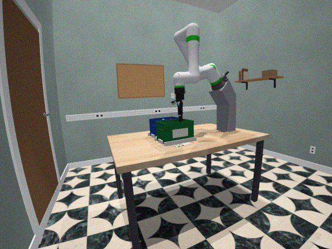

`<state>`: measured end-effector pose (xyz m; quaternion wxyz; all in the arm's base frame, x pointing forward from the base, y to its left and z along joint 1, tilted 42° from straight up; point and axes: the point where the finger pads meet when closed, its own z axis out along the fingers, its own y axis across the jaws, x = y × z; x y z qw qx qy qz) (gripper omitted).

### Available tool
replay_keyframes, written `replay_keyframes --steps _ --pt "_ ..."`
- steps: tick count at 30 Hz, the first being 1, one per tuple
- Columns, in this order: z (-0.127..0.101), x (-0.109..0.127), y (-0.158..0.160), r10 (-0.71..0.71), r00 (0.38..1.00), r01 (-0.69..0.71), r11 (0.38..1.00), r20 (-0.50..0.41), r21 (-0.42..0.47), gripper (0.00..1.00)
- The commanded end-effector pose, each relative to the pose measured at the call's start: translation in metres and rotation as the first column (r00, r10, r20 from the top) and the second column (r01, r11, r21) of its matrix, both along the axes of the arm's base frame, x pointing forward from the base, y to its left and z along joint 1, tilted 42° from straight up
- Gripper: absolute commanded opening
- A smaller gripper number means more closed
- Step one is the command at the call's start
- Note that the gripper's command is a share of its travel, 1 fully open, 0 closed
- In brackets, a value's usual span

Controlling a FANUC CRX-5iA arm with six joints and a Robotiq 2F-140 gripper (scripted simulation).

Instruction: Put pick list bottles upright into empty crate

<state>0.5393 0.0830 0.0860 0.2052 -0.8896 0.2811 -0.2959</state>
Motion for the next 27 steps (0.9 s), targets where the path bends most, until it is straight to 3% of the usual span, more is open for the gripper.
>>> replay_keyframes --steps 1,27 --pt "0.0001 0.0006 0.0001 -0.001 1.0 0.001 1.0 0.002 0.0 0.1" --pt "-0.0089 0.0083 0.0025 -0.001 1.0 0.001 1.0 0.002 0.0 0.1"
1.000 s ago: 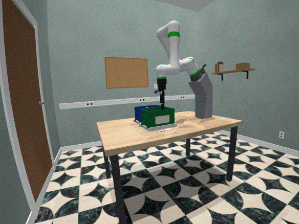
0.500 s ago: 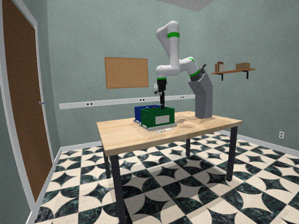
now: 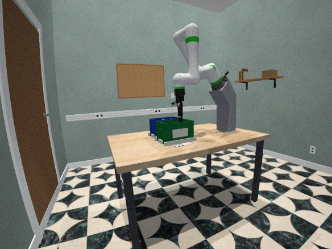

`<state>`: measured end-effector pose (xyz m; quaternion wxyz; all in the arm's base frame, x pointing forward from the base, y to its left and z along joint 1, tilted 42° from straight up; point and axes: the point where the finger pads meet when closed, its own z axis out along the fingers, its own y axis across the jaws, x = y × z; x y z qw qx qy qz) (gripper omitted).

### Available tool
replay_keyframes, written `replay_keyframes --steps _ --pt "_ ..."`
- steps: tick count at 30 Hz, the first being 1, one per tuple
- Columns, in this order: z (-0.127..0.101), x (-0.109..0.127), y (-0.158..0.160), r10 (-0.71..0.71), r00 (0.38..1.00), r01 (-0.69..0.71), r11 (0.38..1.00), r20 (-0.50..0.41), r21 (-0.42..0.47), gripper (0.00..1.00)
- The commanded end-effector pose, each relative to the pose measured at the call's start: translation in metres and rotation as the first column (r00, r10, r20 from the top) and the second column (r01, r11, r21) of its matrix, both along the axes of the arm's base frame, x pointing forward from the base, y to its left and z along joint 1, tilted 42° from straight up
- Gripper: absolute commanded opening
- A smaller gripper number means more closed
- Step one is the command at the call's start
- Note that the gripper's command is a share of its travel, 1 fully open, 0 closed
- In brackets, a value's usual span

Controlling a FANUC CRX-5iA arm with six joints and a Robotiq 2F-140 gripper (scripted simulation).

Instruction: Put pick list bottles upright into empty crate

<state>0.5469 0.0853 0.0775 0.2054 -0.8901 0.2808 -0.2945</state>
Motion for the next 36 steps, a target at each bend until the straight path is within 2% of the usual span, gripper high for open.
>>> replay_keyframes --steps 1,16,17,36 --pt "-0.0007 0.001 0.0003 -0.002 1.0 0.002 1.0 0.004 -0.001 0.1" --pt "-0.0032 0.0033 0.001 -0.002 1.0 0.002 1.0 0.004 -0.001 0.1" --pt "-0.0049 0.0047 0.0014 -0.002 1.0 0.002 1.0 0.004 -0.001 0.44" --pt "-0.0049 0.0047 0.0014 -0.002 1.0 0.002 1.0 0.004 -0.001 0.44"
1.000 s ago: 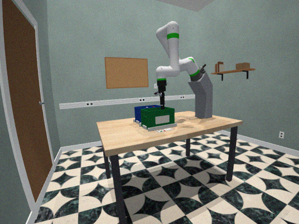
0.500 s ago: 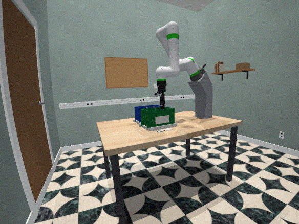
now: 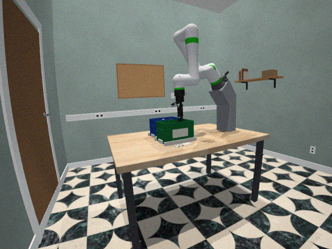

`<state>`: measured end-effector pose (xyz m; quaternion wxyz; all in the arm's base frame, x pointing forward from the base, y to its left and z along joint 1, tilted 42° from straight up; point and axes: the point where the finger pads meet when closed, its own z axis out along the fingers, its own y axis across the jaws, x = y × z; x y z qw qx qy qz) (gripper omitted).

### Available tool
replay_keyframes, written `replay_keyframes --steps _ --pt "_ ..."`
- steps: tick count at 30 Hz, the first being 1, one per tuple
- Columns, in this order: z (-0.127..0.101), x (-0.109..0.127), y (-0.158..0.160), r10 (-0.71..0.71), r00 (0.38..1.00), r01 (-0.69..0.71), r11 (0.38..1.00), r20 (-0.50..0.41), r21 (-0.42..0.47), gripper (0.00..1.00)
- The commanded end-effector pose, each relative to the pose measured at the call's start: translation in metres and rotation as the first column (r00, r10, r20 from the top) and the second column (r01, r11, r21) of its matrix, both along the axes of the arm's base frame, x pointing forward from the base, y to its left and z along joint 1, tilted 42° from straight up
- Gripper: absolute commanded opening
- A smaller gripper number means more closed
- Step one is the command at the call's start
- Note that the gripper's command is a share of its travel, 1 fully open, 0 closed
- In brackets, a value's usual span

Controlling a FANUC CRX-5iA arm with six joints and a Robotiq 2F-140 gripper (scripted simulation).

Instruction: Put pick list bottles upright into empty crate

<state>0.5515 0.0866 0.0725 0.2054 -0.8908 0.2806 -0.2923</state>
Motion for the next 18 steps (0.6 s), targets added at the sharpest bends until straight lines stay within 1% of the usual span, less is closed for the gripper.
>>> replay_keyframes --steps 1,10,18 --pt "0.0 0.0 0.0 -0.004 1.0 0.004 1.0 0.009 -0.002 0.44" --pt "0.0 0.0 0.0 -0.004 1.0 0.004 1.0 0.009 -0.002 0.44" --pt "0.016 -0.014 -0.004 -0.004 1.0 0.004 1.0 0.009 -0.002 0.44"
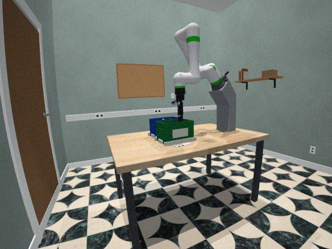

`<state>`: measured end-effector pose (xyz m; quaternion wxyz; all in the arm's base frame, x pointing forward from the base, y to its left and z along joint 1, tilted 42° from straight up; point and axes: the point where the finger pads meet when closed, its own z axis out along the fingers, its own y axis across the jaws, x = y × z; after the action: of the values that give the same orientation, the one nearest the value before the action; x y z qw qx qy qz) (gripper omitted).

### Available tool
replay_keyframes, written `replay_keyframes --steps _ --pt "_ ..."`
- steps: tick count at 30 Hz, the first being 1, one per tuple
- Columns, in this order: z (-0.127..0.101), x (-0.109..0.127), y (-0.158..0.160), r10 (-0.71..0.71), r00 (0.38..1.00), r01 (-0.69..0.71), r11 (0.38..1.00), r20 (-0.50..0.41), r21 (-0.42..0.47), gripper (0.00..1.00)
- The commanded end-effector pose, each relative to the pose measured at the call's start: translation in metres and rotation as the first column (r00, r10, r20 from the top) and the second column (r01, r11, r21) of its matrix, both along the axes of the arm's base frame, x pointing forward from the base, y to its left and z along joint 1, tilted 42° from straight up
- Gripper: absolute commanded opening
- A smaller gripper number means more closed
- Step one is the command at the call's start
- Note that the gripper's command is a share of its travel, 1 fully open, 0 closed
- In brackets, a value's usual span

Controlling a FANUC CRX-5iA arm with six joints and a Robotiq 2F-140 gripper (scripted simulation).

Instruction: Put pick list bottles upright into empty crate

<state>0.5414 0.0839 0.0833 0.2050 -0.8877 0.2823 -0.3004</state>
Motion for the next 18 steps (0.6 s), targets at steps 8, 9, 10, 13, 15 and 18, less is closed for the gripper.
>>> replay_keyframes --steps 8,9,10,13,15,18 --pt "0.017 -0.014 -0.004 0.004 1.0 -0.004 1.0 -0.007 0.001 0.44" --pt "0.019 -0.016 -0.005 0.004 1.0 -0.004 1.0 -0.007 0.001 0.44" --pt "0.021 -0.017 -0.006 0.004 1.0 -0.004 1.0 -0.007 0.001 0.44" --pt "0.027 -0.022 -0.007 0.004 1.0 -0.004 1.0 -0.007 0.001 0.44" --pt "0.031 -0.026 -0.008 0.004 1.0 -0.004 1.0 -0.007 0.001 0.44" --pt "0.037 -0.031 -0.01 0.004 1.0 -0.004 1.0 -0.007 0.001 0.44"
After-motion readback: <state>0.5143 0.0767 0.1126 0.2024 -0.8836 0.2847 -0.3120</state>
